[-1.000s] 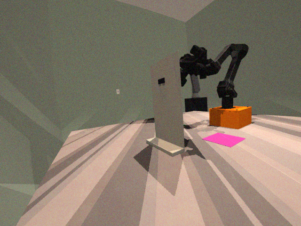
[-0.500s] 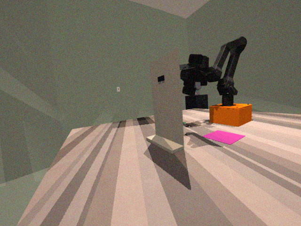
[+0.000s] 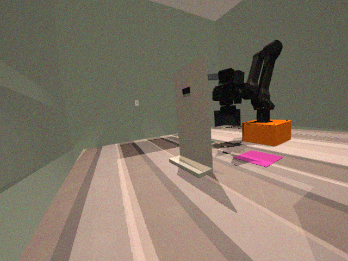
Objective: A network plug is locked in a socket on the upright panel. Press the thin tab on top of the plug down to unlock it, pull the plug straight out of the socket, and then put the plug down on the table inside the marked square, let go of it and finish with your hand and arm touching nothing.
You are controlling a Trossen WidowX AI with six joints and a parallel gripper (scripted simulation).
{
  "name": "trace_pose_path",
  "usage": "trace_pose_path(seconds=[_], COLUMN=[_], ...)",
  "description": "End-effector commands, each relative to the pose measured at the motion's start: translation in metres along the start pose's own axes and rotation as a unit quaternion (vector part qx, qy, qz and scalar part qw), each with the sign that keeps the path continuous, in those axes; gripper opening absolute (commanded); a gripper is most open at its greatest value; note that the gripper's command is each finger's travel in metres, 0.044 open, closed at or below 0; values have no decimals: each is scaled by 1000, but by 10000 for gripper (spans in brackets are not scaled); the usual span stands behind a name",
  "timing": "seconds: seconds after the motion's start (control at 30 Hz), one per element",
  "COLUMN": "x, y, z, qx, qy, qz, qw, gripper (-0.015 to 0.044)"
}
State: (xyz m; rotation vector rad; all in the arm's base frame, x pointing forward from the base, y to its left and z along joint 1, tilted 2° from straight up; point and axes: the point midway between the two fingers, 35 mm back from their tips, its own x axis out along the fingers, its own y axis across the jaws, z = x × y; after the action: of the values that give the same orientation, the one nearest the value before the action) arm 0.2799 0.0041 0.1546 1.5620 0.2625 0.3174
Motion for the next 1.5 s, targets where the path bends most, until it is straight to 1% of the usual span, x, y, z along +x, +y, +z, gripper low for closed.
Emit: trace_pose_path(seconds=[0.0,0.47,1.47], x=[7,54,97], y=[0,0,2], z=[2,14,25], qx=[6,4,3], qy=[2,2,3], qz=[-1,2,4], qw=[1000,1000,1000], gripper=[156,156,156])
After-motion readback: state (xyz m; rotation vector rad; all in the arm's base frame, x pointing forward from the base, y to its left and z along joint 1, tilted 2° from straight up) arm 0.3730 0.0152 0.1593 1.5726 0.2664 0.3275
